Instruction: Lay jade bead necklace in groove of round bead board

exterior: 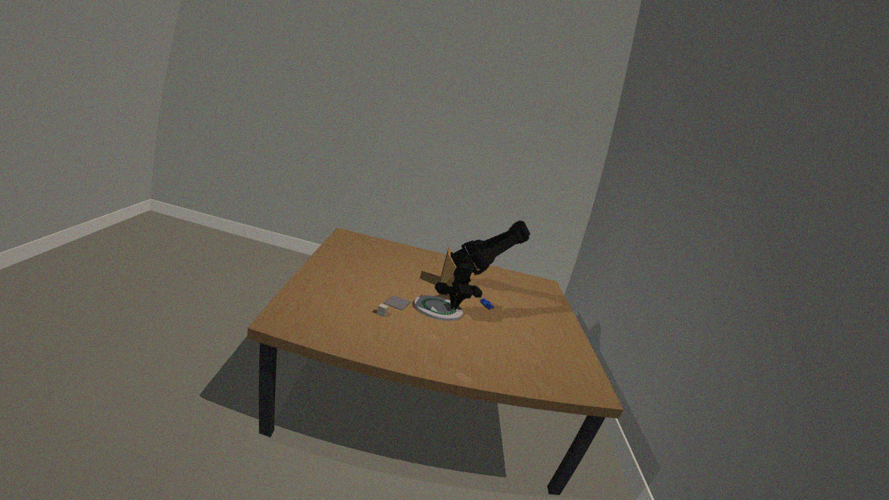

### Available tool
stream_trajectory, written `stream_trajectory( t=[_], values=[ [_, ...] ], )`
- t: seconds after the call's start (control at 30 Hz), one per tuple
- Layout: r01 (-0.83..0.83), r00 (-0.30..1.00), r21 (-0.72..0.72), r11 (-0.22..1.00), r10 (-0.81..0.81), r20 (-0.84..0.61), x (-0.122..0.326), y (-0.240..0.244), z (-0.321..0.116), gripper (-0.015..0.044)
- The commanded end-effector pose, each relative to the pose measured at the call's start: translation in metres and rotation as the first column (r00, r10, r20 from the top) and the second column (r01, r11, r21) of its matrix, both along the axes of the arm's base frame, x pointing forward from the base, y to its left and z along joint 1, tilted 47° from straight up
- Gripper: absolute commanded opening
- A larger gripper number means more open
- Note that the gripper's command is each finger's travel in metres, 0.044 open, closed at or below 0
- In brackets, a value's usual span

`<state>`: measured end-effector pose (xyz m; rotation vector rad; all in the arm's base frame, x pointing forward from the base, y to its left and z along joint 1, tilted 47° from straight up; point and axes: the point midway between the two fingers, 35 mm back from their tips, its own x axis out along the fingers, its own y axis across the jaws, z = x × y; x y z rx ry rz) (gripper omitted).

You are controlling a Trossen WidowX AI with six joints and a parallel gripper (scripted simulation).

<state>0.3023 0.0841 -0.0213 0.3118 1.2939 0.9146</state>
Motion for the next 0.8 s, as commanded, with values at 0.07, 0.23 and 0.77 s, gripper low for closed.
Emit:
stream_trajectory(
  t=[0.07, 0.23, 0.77],
  values=[
    [0.004, 1.000, 0.003, 1.000, -0.004, -0.007, -0.0004, -0.0047, 0.0031, 0.0000],
    [0.005, 1.000, 0.004, 1.000, -0.005, -0.007, -0.0011, -0.0039, 0.0047, 0.0000],
    [0.005, 1.000, 0.004, 1.000, -0.005, -0.008, -0.0025, 0.0039, 0.0029, 0.0000]
  ],
)
